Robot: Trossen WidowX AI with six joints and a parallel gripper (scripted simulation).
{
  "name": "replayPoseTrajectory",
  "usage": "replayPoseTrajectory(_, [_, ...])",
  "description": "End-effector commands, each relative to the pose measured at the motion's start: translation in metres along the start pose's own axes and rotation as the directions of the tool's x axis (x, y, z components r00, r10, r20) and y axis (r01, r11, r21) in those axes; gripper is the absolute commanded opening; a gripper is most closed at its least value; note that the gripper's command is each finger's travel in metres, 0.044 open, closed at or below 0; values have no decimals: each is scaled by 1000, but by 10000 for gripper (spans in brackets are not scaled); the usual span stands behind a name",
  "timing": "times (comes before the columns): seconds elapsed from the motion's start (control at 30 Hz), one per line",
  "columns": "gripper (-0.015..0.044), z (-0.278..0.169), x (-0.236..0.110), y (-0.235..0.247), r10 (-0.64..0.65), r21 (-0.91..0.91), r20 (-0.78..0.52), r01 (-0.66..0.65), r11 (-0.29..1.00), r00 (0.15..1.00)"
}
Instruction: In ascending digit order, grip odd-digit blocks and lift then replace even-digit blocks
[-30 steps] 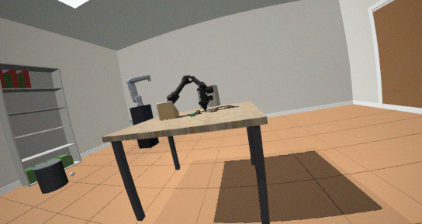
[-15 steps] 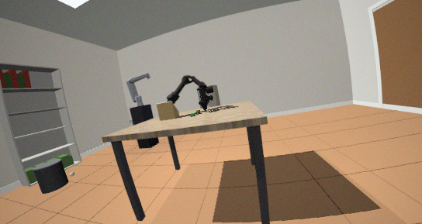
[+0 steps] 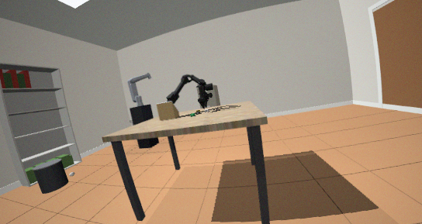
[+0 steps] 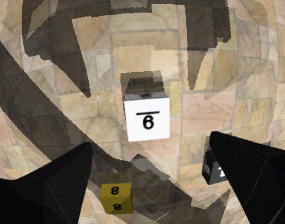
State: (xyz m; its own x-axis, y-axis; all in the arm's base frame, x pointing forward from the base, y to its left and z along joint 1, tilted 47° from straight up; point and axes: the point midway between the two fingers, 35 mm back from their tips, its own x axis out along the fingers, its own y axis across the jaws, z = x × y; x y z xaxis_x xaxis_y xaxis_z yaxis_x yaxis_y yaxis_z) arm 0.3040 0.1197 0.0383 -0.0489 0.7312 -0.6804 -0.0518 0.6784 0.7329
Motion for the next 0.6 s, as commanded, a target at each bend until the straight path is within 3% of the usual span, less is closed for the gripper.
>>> replayPoseTrajectory(0.0, [400, 2, -10, 1, 1, -11, 9, -1, 1000, 1000])
replayPoseTrajectory(0.37, [400, -64, -86, 102, 2, -9, 7, -2, 1000, 1000])
replayPoseTrajectory(0.57, [400, -70, -91, 108, 2, -8, 7, -2, 1000, 1000])
